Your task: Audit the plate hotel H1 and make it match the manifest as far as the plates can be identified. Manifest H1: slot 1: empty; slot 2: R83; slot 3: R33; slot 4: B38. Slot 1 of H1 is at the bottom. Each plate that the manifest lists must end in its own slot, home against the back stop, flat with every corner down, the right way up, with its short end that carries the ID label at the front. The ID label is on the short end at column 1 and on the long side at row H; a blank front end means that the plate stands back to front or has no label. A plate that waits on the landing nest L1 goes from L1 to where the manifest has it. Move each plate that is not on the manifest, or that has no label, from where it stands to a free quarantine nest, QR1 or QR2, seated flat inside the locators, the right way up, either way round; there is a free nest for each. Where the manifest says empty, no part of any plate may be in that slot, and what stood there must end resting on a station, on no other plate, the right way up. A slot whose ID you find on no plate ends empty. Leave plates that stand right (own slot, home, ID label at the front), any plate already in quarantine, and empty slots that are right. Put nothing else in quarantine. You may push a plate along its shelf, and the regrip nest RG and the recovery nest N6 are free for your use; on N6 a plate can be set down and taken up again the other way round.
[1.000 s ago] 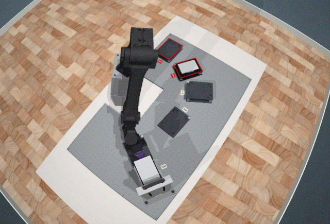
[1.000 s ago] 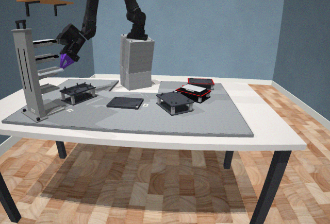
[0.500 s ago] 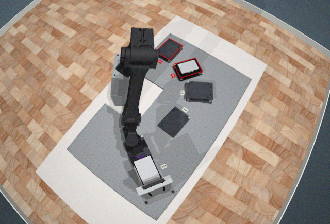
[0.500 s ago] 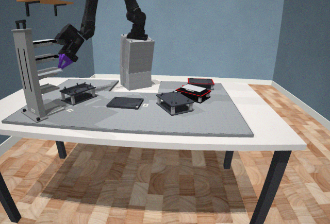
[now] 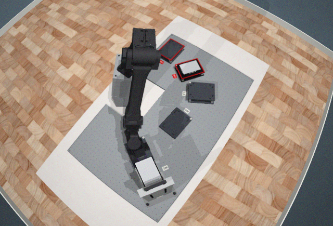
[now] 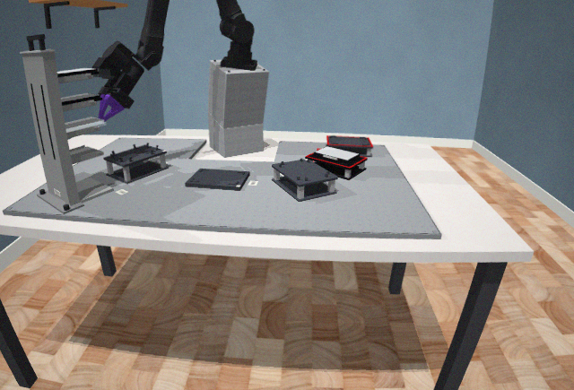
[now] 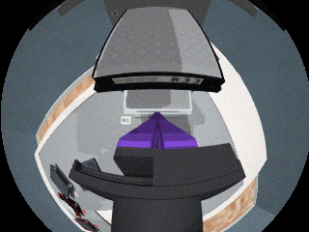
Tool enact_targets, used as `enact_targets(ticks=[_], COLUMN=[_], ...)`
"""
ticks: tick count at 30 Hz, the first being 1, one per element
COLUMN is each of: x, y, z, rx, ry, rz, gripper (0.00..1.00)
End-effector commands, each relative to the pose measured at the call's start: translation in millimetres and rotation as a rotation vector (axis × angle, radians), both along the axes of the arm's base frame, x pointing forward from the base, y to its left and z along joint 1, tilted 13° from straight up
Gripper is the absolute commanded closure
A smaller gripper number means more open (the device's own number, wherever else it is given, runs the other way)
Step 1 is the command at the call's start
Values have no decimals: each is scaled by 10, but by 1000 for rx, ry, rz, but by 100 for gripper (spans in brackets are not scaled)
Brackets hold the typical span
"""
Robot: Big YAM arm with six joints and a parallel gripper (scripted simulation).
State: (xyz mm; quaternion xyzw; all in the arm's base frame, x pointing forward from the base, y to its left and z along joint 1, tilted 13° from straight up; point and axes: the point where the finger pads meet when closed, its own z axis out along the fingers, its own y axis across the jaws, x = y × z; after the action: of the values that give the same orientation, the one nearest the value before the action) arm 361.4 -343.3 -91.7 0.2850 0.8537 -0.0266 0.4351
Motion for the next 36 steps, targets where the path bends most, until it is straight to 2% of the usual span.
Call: enact_targets(ticks=[1, 16, 36], x=[105, 199, 202], y=[-91, -111, -113], z=[32, 26, 27], rx=[-5, -2, -4], ry=[-11, -10, -9], rz=[-4, 2, 3], gripper=[100, 100, 100])
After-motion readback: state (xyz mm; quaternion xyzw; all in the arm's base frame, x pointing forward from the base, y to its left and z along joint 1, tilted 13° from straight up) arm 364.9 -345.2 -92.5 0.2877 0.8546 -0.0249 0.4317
